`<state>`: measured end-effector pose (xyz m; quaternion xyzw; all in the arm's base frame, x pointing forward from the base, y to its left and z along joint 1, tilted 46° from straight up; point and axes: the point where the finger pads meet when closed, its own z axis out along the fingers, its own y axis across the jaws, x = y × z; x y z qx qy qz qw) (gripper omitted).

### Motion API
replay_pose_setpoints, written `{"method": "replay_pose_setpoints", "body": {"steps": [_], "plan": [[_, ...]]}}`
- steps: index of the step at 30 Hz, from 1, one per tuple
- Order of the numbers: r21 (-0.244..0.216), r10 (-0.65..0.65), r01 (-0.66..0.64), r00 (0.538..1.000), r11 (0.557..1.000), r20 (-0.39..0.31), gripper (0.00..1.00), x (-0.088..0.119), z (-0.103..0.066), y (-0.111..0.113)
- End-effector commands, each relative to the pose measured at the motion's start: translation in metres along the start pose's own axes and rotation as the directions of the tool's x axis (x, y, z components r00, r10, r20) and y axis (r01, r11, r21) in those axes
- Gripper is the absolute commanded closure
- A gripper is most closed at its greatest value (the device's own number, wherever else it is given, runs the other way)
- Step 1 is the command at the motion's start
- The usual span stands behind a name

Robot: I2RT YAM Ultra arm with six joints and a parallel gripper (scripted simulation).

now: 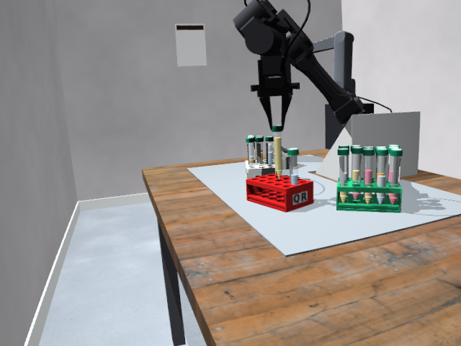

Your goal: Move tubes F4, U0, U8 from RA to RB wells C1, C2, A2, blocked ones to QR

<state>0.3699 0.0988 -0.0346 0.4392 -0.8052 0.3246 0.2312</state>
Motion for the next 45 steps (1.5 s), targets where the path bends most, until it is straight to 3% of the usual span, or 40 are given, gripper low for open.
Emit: {"method": "replay_pose_setpoints", "body": {"steps": [1, 11, 13, 45], "plan": [[0.025, 0.014, -0.015, 0.999, 1.000, 0.037, 1.00, -0.002, -0.007, -0.006], [0.031, 0.024, -0.026, 0.998, 0.999, 0.057, 1.00, -0.006, -0.009, -0.009], [0.024, 0.011, -0.012, 0.999, 1.000, 0.034, 1.00, -0.002, -0.001, -0.005], [0.021, 0.011, -0.012, 0.999, 1.000, 0.044, 1.00, -0.004, 0.010, -0.003]]}}
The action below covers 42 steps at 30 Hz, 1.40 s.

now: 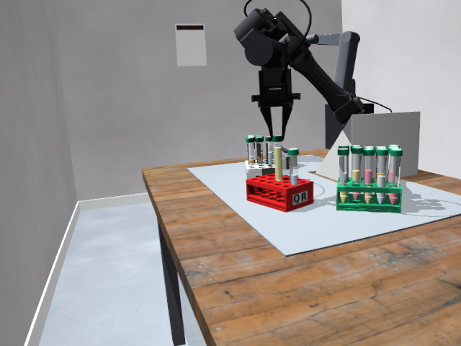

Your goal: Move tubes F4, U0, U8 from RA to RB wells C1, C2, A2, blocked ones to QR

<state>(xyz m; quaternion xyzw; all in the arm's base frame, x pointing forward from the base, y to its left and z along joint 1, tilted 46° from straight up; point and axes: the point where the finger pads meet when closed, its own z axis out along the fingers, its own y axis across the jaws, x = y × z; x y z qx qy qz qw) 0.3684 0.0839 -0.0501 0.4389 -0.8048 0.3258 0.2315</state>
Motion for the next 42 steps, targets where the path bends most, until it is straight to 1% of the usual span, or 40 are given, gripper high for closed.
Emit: {"method": "replay_pose_setpoints", "body": {"steps": [1, 9, 14, 16, 17, 24, 37, 42], "plan": [[0.016, 0.008, -0.008, 0.999, 1.000, 0.039, 1.00, -0.001, -0.009, -0.002], [0.019, 0.005, -0.006, 0.999, 1.000, 0.041, 1.00, -0.002, -0.006, -0.001], [0.013, 0.010, -0.011, 0.999, 1.000, 0.039, 1.00, -0.001, -0.002, -0.002], [0.013, 0.010, -0.011, 0.999, 1.000, 0.039, 1.00, -0.001, -0.002, -0.002], [0.020, 0.006, -0.007, 0.999, 1.000, 0.044, 1.00, -0.003, -0.005, -0.001], [0.010, 0.010, -0.010, 0.999, 1.000, 0.040, 1.00, -0.001, 0.002, -0.001], [0.009, 0.009, -0.009, 0.999, 1.000, 0.041, 1.00, 0.000, 0.007, -0.001], [0.015, 0.007, -0.008, 0.999, 1.000, 0.040, 1.00, -0.001, 0.009, -0.001]]}}
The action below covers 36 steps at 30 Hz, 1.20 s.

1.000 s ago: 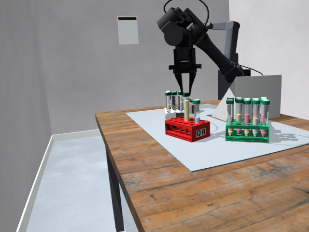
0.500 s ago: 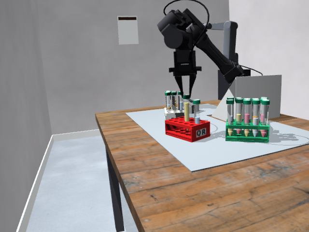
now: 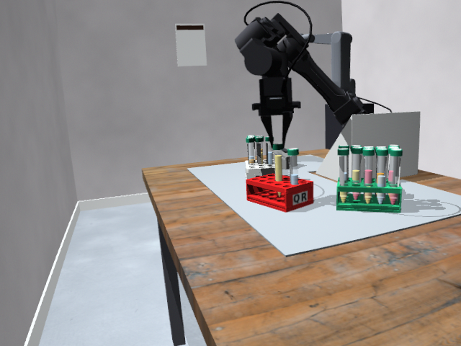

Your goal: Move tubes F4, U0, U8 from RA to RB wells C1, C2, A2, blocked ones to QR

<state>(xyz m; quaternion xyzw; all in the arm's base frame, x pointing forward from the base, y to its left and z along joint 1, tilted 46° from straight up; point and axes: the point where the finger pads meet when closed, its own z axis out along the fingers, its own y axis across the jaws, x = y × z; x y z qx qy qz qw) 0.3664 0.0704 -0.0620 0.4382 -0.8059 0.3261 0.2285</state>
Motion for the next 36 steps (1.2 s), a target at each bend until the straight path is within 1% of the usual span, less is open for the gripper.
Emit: {"method": "replay_pose_setpoints", "body": {"steps": [1, 8, 9, 13, 16, 17, 18, 21, 22, 36], "plan": [[0.013, 0.004, -0.004, 0.999, 1.000, 0.035, 1.00, -0.0015, -0.0084, -0.0014], [0.014, 0.004, -0.005, 0.999, 1.000, 0.035, 1.00, -0.0014, -0.0058, -0.0016], [0.019, 0.005, -0.006, 0.999, 1.000, 0.045, 1.00, -0.0041, -0.0090, -0.0019], [0.014, 0.005, -0.006, 0.999, 1.000, 0.033, 1.00, -0.0010, -0.0028, -0.0022], [0.011, 0.007, -0.008, 1.000, 1.000, 0.026, 1.00, -0.0031, -0.0011, -0.0021], [0.011, 0.007, -0.008, 1.000, 1.000, 0.026, 1.00, -0.0031, -0.0011, -0.0021], [0.013, -0.001, 0.000, 0.999, 1.000, 0.039, 1.00, -0.0030, -0.0049, 0.0011], [0.013, -0.001, 0.000, 0.999, 1.000, 0.039, 1.00, -0.0030, -0.0049, 0.0012], [0.013, 0.000, 0.000, 0.999, 1.000, 0.039, 0.76, -0.0030, -0.0049, 0.0012], [0.013, 0.000, -0.001, 0.999, 1.000, 0.039, 0.76, -0.0030, -0.0049, 0.0012]]}}
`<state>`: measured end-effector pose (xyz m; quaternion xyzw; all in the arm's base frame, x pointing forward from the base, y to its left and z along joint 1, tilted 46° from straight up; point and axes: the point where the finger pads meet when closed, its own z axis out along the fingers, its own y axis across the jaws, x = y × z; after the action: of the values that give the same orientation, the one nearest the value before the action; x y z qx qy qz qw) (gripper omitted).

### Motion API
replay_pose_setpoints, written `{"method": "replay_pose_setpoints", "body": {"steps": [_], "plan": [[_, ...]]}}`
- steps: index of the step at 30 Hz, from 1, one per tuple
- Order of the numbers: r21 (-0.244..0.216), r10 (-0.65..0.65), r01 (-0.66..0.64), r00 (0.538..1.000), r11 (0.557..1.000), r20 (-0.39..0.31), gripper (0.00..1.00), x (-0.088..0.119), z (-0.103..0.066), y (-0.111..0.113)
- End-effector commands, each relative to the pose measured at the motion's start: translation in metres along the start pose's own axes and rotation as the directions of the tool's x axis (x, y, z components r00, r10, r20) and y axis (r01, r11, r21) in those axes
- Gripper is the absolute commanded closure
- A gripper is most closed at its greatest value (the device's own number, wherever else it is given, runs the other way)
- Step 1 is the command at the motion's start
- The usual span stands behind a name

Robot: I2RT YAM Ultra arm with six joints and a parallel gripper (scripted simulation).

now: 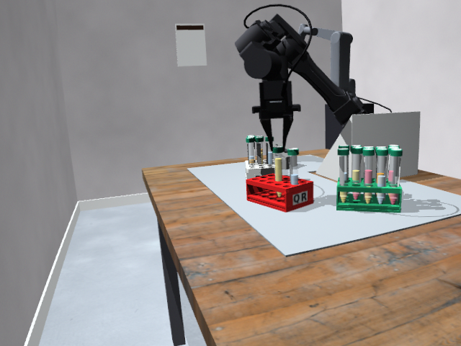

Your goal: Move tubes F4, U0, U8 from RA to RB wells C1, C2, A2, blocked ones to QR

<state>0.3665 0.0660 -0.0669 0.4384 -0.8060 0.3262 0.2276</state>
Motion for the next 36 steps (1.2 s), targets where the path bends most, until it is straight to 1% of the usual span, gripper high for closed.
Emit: {"method": "replay_pose_setpoints", "body": {"steps": [1, 31, 32, 36], "plan": [[0.012, 0.000, 0.000, 0.999, 1.000, 0.037, 0.76, -0.0021, -0.0115, 0.0014], [0.012, 0.000, 0.000, 0.999, 1.000, 0.037, 0.76, -0.0021, -0.0115, 0.0014], [0.012, 0.000, 0.000, 0.999, 1.000, 0.037, 0.70, -0.0021, -0.0115, 0.0014], [0.012, 0.000, 0.000, 0.999, 1.000, 0.037, 0.70, -0.0021, -0.0115, 0.0014]]}}
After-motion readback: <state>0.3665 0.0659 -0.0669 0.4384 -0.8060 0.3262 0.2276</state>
